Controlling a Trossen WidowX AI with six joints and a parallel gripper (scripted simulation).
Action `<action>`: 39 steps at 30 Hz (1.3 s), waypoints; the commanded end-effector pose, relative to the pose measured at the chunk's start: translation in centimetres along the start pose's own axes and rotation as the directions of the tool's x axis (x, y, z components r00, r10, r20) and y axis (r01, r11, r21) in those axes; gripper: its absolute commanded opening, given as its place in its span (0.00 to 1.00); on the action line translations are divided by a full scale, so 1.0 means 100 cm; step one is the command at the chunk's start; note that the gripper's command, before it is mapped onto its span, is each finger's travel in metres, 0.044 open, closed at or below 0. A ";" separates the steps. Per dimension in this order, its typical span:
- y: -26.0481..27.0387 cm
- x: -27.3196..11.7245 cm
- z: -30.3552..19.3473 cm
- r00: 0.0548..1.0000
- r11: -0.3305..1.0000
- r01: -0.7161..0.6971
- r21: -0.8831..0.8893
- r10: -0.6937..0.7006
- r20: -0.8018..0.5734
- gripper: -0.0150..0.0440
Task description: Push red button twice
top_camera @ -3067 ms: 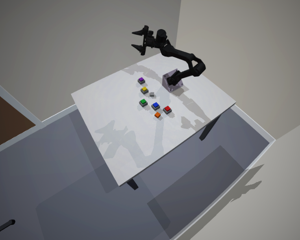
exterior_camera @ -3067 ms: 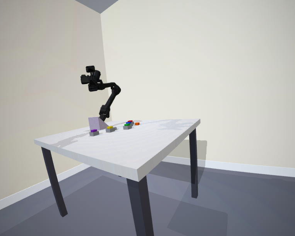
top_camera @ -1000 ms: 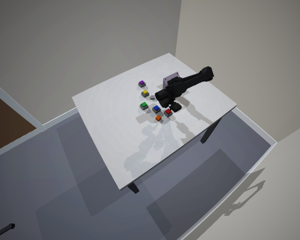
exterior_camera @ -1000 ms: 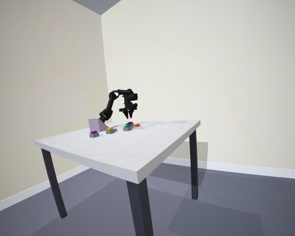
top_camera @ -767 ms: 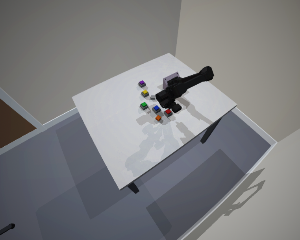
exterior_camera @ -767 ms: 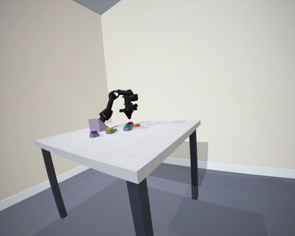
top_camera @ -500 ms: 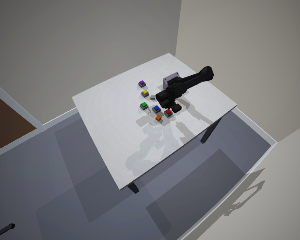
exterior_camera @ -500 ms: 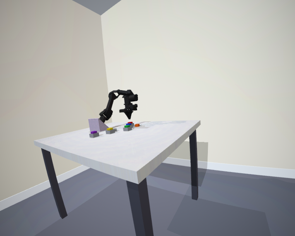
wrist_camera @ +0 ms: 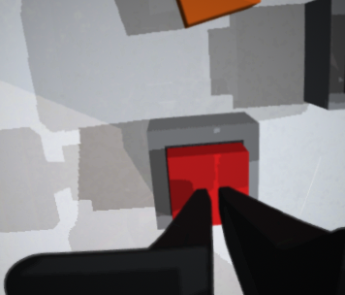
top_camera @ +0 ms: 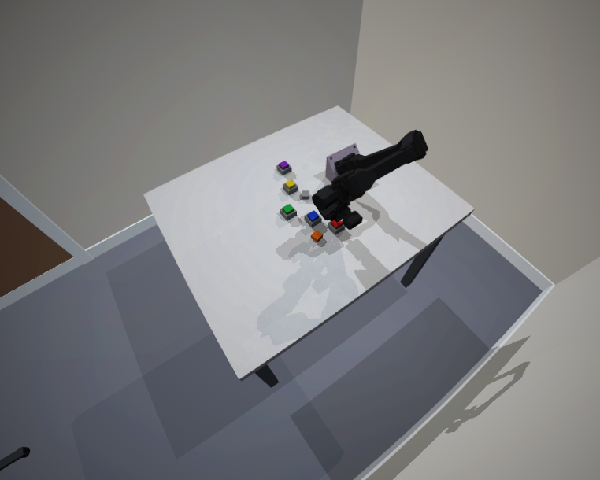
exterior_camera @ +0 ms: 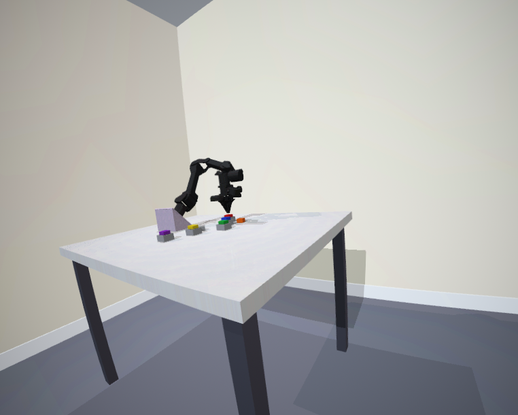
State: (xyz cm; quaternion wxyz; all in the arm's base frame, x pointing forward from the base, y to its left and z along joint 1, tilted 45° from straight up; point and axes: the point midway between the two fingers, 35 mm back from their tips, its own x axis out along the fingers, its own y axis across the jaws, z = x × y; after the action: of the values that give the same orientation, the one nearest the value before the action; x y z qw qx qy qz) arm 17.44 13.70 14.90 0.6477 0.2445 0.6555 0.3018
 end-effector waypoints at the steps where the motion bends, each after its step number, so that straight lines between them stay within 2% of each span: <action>1: 0.000 0.007 -0.001 1.000 1.000 0.000 0.004 0.000 -0.001 0.29; 26: 0.000 0.016 -0.001 1.000 1.000 -0.002 0.004 0.002 -0.001 0.29; 31: 0.000 -0.015 -0.001 1.000 1.000 0.000 0.004 0.000 -0.001 0.29; 39: 0.000 -0.015 -0.001 1.000 1.000 0.000 0.005 0.000 -0.001 0.29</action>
State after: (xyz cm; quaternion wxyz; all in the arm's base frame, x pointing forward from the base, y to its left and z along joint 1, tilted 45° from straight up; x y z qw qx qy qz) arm 17.43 12.58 15.79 0.6477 0.2454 0.6571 0.2975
